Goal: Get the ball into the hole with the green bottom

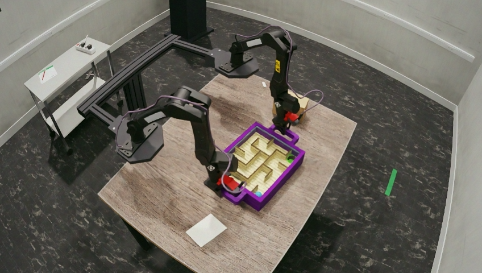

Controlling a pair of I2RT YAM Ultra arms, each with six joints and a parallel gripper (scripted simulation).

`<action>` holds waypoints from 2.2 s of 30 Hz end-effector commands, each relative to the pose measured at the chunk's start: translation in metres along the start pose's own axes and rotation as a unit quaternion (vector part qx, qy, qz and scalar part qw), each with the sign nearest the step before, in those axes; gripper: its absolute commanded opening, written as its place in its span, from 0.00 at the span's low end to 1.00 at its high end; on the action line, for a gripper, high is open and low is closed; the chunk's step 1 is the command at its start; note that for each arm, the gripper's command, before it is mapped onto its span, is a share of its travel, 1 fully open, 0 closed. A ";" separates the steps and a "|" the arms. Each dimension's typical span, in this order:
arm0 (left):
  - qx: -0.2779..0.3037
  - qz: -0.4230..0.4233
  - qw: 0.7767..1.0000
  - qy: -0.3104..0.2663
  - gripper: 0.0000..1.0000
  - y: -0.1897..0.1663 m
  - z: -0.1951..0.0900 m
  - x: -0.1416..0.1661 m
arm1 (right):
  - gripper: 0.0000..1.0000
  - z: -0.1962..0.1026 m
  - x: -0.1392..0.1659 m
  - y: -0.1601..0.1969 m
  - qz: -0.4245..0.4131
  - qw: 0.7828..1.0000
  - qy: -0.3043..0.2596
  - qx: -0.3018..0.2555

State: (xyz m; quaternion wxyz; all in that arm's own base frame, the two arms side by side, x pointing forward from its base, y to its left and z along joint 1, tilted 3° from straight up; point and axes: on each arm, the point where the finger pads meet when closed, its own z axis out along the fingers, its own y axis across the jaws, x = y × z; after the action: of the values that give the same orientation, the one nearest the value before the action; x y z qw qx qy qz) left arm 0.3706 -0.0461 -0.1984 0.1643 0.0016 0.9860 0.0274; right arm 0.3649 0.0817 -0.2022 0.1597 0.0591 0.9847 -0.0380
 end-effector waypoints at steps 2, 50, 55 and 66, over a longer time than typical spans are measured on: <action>0.003 0.001 1.000 -0.020 0.39 -0.003 -0.006 -0.016 | 0.39 -0.011 -0.035 0.015 -0.001 0.999 -0.045 -0.014; 0.008 0.003 1.000 -0.021 0.00 -0.005 -0.005 -0.021 | 0.00 0.005 0.014 -0.003 0.002 1.000 0.013 -0.002; 0.009 0.004 1.000 -0.020 0.00 -0.006 -0.005 -0.021 | 0.00 0.006 0.006 0.000 0.004 1.000 0.005 -0.006; 0.010 0.004 1.000 -0.023 0.00 -0.006 -0.012 -0.023 | 0.00 -0.005 0.005 0.000 0.002 1.000 0.006 -0.006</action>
State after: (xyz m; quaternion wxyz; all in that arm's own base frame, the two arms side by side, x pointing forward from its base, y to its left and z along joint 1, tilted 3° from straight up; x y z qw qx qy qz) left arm 0.3704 -0.0458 -0.1984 0.1638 0.0011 0.9861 0.0279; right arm 0.3685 0.0831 -0.2002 0.1656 0.0575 0.9839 -0.0355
